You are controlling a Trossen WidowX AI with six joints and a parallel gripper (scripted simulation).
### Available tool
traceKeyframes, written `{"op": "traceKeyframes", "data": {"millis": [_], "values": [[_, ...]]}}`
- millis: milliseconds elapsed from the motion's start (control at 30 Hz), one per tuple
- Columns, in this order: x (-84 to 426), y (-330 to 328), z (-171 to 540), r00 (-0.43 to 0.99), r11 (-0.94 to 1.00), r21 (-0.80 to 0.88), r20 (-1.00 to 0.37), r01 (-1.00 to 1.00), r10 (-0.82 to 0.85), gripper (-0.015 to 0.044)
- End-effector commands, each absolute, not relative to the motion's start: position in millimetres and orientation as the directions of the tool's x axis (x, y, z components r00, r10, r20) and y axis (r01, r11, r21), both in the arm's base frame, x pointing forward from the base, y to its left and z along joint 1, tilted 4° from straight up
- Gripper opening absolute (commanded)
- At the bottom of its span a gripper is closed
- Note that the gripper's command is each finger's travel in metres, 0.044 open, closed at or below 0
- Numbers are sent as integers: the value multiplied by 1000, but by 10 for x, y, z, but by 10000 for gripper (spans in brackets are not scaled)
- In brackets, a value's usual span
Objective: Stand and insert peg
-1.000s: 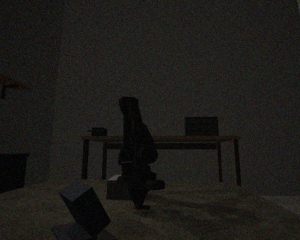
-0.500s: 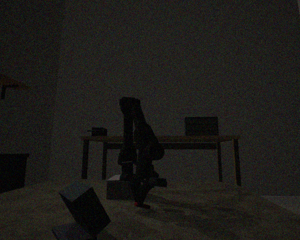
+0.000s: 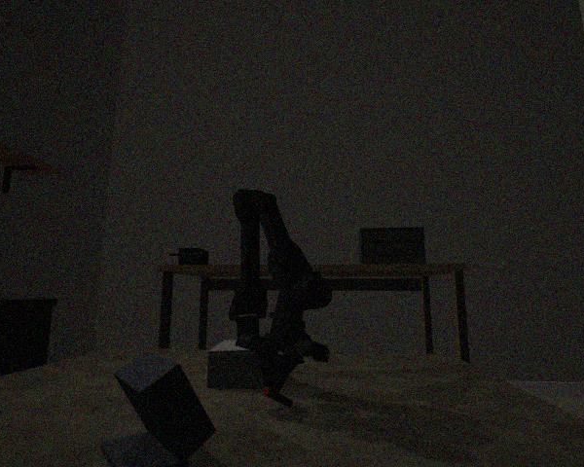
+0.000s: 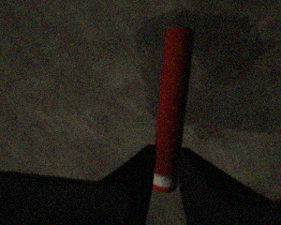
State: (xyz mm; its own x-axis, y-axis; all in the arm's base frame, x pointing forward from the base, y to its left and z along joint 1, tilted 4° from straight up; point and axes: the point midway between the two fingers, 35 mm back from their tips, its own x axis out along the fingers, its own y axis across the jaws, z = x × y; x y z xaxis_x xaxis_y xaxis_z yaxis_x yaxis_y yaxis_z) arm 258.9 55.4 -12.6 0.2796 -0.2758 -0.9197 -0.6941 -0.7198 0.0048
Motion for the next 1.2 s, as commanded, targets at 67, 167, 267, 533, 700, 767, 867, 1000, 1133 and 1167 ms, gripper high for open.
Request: {"op": "traceKeyframes", "data": {"millis": [67,167,267,533,700,767,867,1000,1133,1167], "values": [[2561,578,-96,316,-719,-1,-899,-695,-304,49],[2547,592,-88,333,-719,-1,-887,-695,-320,49],[2533,605,-80,349,-719,-1,-875,-695,-336,49],[2496,641,-62,391,-719,-1,-839,-695,-377,49],[2472,664,-52,417,-719,-1,-815,-695,-402,49],[2462,673,-48,427,-719,-1,-805,-695,-411,49],[2447,687,-44,441,-719,-1,-790,-695,-426,49],[2428,706,-38,461,-719,-1,-768,-695,-444,49],[2408,725,-33,479,-719,-1,-746,-695,-463,49],[2403,729,-32,484,-719,-1,-740,-695,-467,49]]}}
